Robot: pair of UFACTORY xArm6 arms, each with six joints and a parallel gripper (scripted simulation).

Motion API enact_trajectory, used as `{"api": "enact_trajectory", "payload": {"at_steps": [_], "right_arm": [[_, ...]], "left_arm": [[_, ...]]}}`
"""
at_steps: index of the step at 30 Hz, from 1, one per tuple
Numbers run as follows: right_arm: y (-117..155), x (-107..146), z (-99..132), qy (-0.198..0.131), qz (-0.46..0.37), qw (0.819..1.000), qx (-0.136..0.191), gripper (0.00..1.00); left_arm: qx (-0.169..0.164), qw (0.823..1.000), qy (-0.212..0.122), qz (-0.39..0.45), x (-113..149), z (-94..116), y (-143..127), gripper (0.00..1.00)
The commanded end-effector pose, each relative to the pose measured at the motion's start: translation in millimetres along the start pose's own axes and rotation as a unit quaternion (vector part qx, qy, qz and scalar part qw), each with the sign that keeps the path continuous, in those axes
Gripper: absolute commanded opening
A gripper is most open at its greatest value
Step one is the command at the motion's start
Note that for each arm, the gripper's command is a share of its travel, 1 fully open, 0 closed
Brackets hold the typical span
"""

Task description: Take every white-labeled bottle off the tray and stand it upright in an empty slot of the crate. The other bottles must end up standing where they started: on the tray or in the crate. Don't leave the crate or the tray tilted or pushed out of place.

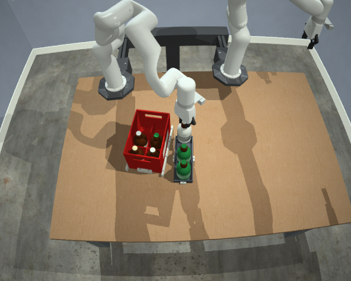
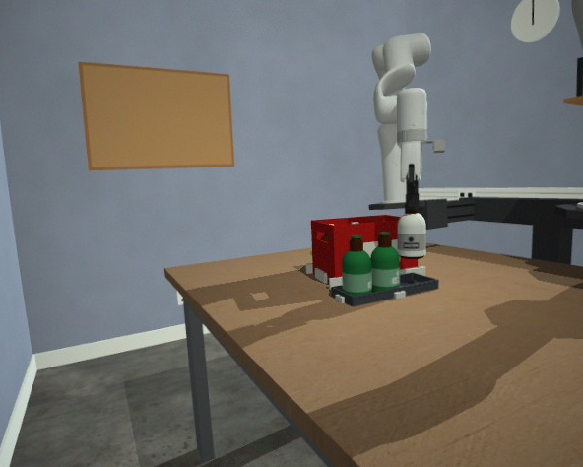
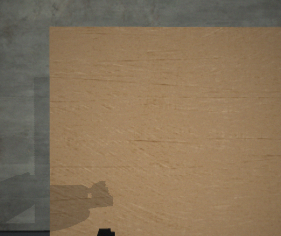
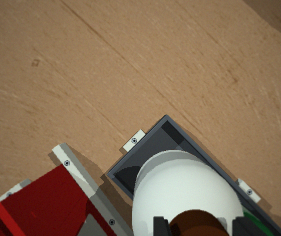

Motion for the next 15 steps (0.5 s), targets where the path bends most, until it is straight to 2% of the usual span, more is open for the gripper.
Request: {"api": "enact_trajectory", "payload": {"at_steps": [1,15], "right_arm": [[1.5,0.0,2.4,0.0,0.0,1.0,0.003,0.0],[1.5,0.0,9.2,0.0,0.0,1.0,0.003,0.0]], "left_arm": [[0.0,1.0,0.002,0.0,-0.7,1.9,0.1,1.0],[0.0,1.0,0.002,0.0,-0.7,1.9,0.1,1.0]]}}
Point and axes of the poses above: on each arm, the point where the finger pads meet when closed, its own z axis back along the fingers, its own y axis across the jaws, x = y × z, the point moved 7 cm from there along z, back along the fingers, and after that the axes turned 10 degrees about z, right-handed, at the moved point
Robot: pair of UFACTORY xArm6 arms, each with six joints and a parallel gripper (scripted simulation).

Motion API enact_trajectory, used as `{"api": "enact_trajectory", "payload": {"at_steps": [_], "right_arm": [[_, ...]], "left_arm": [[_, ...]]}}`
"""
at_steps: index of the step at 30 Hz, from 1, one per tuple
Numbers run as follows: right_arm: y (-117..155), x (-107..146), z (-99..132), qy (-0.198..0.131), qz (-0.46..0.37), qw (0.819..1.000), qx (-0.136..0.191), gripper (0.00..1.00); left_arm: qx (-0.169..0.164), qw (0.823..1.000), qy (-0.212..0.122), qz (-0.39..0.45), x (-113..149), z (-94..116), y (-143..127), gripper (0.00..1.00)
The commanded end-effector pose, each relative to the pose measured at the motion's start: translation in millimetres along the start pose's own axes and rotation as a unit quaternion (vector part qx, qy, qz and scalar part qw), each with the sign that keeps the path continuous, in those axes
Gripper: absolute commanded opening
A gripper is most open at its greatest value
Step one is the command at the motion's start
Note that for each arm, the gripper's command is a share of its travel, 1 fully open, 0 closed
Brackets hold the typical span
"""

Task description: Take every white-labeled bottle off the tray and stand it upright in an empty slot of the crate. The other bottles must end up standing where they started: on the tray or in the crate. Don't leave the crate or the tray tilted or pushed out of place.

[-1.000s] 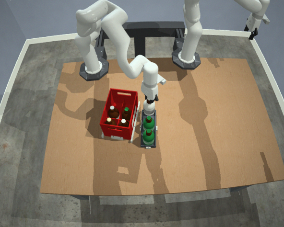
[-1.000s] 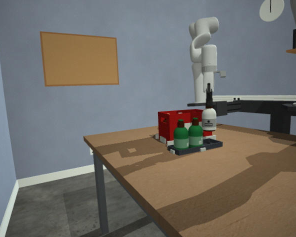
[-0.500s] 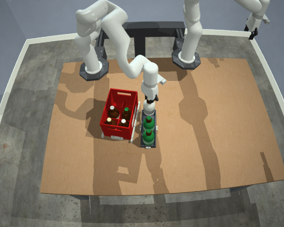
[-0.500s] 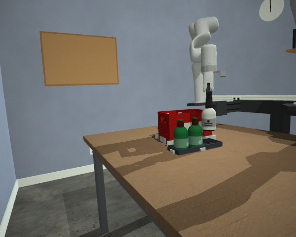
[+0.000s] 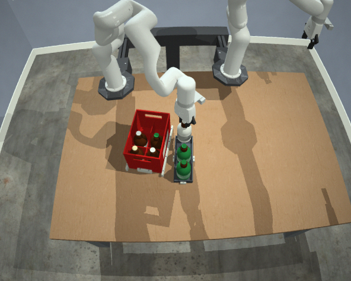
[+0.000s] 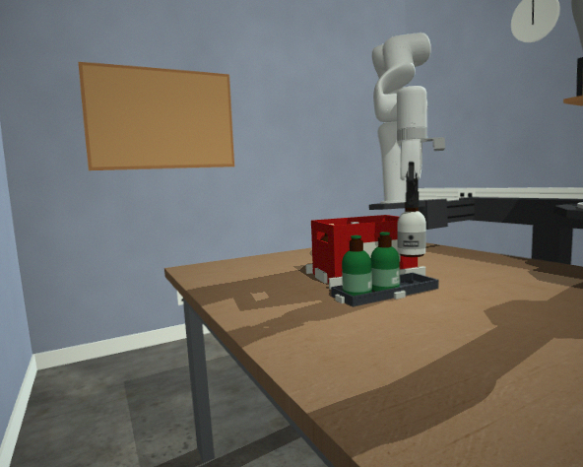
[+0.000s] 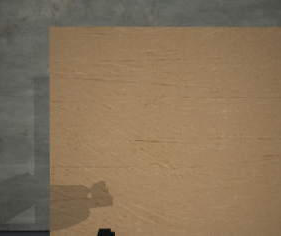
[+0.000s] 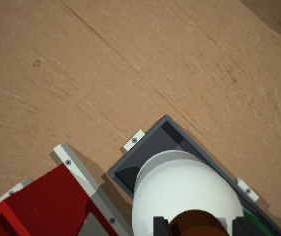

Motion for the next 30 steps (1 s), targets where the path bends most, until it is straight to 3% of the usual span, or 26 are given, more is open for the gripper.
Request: {"api": "enact_trajectory", "payload": {"at_steps": [1,30], "right_arm": [[1.5,0.0,5.2,0.0,0.0,1.0,0.003,0.0],[1.3,-0.1,32.4,0.0,0.0,1.0,0.003,0.0]], "left_arm": [[0.0,1.0,0.002,0.0,-0.7,1.9,0.1,1.0],[0.0,1.0,0.002,0.0,-0.7,1.9,0.1,1.0]]}}
Point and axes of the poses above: on each arm, the point where the finger pads meet when closed, its own z axis back along the fingers, its own y axis across the jaws, x = y × z, the point moved 7 cm from there along z, back along the fingers, and after that the axes turned 10 degrees about z, right-handed, at the moved point
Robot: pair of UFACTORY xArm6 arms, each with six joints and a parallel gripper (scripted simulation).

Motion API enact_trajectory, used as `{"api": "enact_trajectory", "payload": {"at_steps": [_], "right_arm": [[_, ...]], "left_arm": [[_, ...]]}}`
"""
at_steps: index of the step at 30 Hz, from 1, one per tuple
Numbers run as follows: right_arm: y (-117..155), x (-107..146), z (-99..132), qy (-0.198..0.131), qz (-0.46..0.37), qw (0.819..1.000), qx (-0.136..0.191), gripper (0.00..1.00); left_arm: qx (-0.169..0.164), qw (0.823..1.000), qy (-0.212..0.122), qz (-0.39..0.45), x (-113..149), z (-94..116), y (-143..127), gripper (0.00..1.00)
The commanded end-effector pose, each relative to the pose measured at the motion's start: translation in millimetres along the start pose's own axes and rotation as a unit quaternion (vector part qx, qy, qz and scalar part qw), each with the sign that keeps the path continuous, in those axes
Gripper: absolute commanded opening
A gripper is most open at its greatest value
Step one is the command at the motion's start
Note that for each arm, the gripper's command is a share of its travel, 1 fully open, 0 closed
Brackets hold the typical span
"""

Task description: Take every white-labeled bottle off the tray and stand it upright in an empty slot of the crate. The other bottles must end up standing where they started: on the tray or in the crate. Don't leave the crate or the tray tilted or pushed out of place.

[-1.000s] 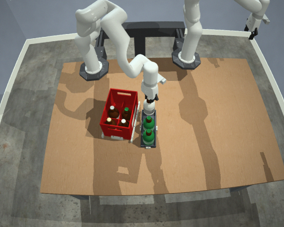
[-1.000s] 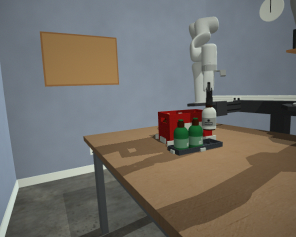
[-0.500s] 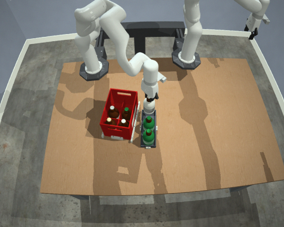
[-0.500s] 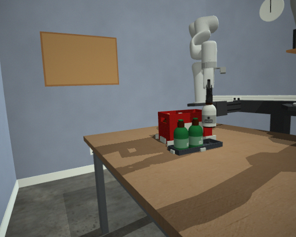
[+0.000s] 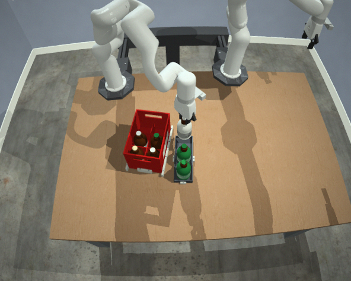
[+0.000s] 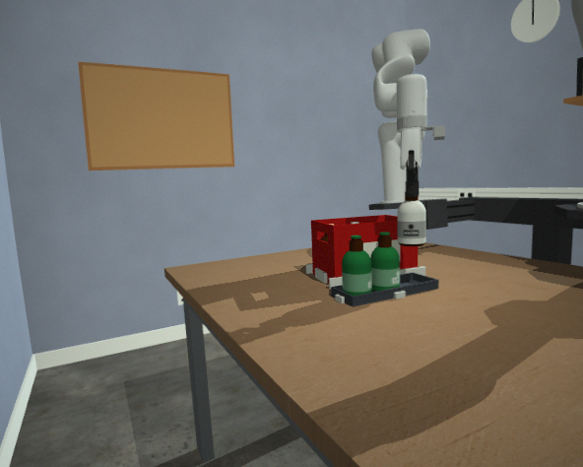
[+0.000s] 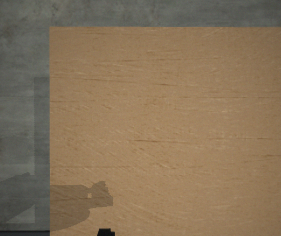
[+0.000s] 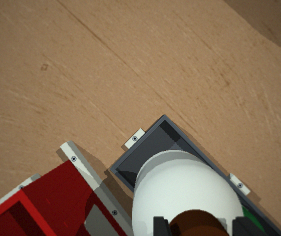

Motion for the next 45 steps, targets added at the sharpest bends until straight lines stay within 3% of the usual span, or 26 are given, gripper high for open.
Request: {"api": "enact_trajectory", "payload": {"at_steps": [1,45], "right_arm": [[1.4,0.0,4.7,0.0,0.0,1.0,0.003,0.0],[1.4,0.0,13.4,0.0,0.0,1.0,0.003,0.0]], "left_arm": [[0.0,1.0,0.002,0.0,-0.7,1.9,0.1,1.0],[0.0,1.0,0.002,0.0,-0.7,1.9,0.1,1.0]]}}
Point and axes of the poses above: on each arm, the point where the finger pads meet when closed, its own z axis back along the fingers, its own y axis across the jaws, x = y × z, the point moved 7 cm from there along z, back along the fingers, and after that the axes turned 10 degrees about z, right-handed, at the moved point
